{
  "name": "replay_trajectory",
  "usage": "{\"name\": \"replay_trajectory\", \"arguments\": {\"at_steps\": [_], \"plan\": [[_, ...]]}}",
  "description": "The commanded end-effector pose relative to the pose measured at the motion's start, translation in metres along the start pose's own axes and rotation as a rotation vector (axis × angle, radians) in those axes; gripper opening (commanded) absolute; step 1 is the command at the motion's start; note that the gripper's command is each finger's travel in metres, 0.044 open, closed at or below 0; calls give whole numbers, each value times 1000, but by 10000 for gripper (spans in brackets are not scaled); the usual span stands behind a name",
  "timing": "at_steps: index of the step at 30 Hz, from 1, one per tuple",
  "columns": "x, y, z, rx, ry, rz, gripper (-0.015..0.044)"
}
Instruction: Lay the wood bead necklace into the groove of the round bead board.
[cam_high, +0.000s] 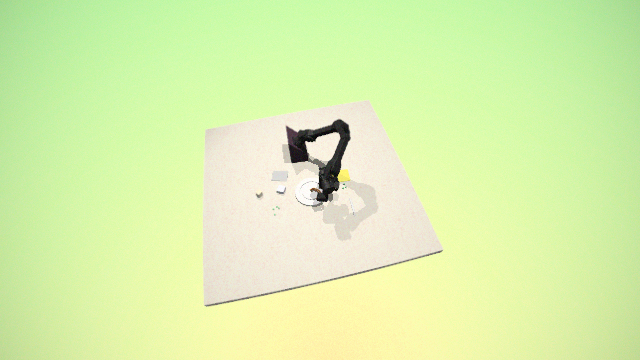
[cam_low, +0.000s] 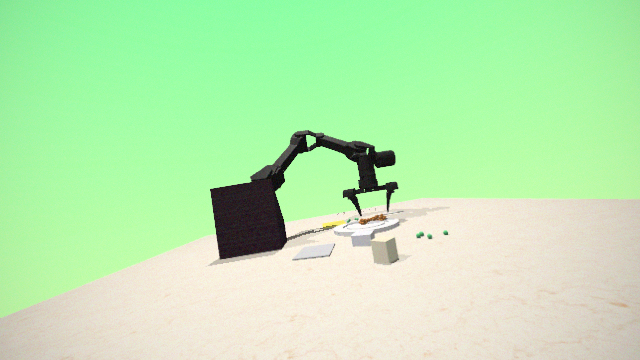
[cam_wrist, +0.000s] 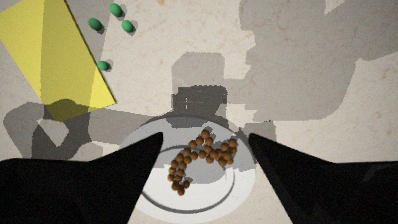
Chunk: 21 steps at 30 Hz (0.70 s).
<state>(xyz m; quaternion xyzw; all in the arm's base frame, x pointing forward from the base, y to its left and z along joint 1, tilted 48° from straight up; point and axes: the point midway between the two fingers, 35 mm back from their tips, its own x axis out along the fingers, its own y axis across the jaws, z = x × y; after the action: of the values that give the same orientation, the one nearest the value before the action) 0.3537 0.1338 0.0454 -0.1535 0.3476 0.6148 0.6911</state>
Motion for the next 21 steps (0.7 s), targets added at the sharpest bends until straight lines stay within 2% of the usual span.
{"name": "replay_trajectory", "arguments": {"at_steps": [1,3,5,12,14,21], "plan": [[-1,0,0,-5,-1,0,440],[-1,0,0,-5,-1,0,440],[-3,-3,-1,71,-1,0,387],[-24,-30,-13,840,0,-2,204],[-26,-32,-14,916,0,-2,200],[-26,-32,-14,916,0,-2,200]]}}
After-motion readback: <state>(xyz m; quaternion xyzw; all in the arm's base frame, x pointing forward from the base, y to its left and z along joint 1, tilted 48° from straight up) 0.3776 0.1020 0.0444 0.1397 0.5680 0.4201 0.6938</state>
